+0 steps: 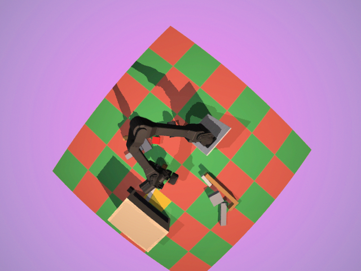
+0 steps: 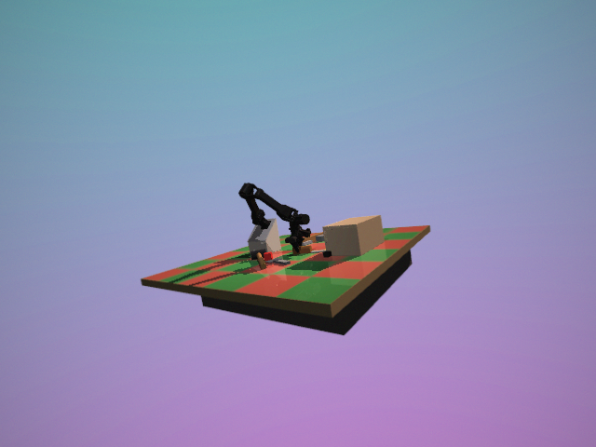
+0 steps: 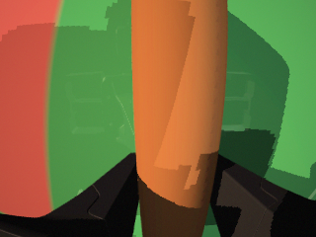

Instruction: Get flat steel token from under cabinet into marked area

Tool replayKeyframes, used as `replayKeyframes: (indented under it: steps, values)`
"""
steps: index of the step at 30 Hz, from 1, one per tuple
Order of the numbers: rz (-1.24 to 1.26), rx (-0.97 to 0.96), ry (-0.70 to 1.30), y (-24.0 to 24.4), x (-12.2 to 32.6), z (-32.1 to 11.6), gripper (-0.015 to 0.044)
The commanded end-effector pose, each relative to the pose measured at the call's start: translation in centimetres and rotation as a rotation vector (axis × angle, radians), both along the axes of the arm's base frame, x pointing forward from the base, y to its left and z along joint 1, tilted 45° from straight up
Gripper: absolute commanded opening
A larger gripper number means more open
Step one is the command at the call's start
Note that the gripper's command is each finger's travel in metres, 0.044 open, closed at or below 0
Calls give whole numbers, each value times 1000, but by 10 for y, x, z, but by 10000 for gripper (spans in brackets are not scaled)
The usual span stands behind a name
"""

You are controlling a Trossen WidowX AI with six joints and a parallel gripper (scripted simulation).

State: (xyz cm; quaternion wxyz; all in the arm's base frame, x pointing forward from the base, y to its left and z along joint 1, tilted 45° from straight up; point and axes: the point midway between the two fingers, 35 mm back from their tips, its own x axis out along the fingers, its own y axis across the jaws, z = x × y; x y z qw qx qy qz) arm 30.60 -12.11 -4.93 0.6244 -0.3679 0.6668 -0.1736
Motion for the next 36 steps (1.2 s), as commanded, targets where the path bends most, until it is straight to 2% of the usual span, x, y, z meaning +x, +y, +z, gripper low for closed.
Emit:
replayKeyframes:
  steps: [1,36]
  values:
    - [1,3,10,-2,-8,0,0]
    - [1,2,13,-14,-46,9,0]
